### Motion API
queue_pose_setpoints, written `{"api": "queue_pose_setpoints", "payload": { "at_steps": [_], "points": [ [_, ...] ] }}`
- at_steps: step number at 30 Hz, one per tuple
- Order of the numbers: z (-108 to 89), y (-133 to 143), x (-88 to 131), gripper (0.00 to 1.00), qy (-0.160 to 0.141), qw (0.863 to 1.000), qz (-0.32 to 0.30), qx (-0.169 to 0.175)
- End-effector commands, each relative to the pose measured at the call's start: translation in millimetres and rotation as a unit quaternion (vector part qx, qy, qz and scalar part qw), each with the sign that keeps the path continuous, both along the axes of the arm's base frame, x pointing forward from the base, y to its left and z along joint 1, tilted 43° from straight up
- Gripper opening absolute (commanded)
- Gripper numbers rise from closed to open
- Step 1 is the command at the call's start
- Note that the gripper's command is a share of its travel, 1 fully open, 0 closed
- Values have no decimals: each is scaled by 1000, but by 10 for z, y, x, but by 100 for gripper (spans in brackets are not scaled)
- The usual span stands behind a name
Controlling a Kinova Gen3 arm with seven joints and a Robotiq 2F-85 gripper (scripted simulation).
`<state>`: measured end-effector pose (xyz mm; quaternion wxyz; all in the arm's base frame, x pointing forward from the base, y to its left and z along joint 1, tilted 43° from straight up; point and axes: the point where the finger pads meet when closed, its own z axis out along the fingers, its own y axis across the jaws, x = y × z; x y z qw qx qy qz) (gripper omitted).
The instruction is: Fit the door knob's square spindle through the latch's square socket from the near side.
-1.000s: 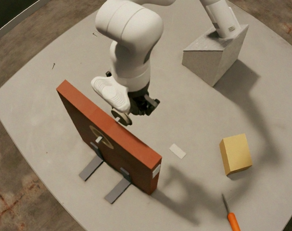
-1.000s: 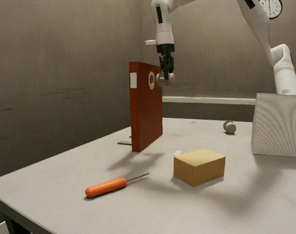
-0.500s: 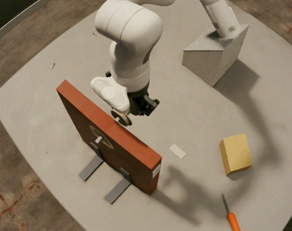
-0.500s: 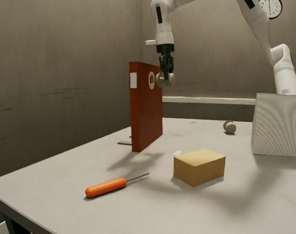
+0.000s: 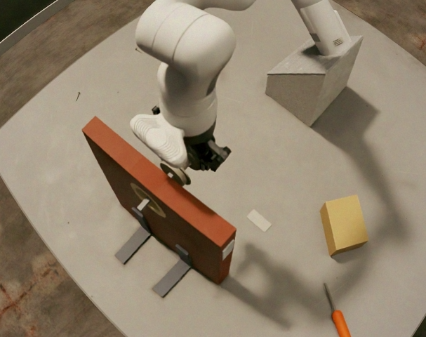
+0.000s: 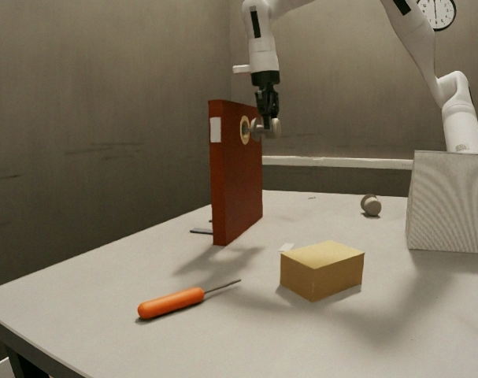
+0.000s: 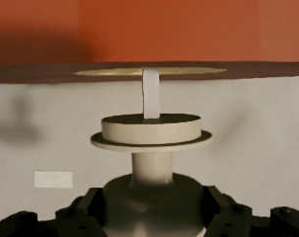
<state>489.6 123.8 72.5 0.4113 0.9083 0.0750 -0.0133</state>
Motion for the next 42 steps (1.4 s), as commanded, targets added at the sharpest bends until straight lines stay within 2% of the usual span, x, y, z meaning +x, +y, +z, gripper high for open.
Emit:
{"api": "queue_pose_setpoints", "payload": {
  "at_steps": [1,42],
  "points": [
    [6,9,3,63,-1,1000,1,1],
    [2,25,95,63,-1,1000,1,1]
  ]
}}
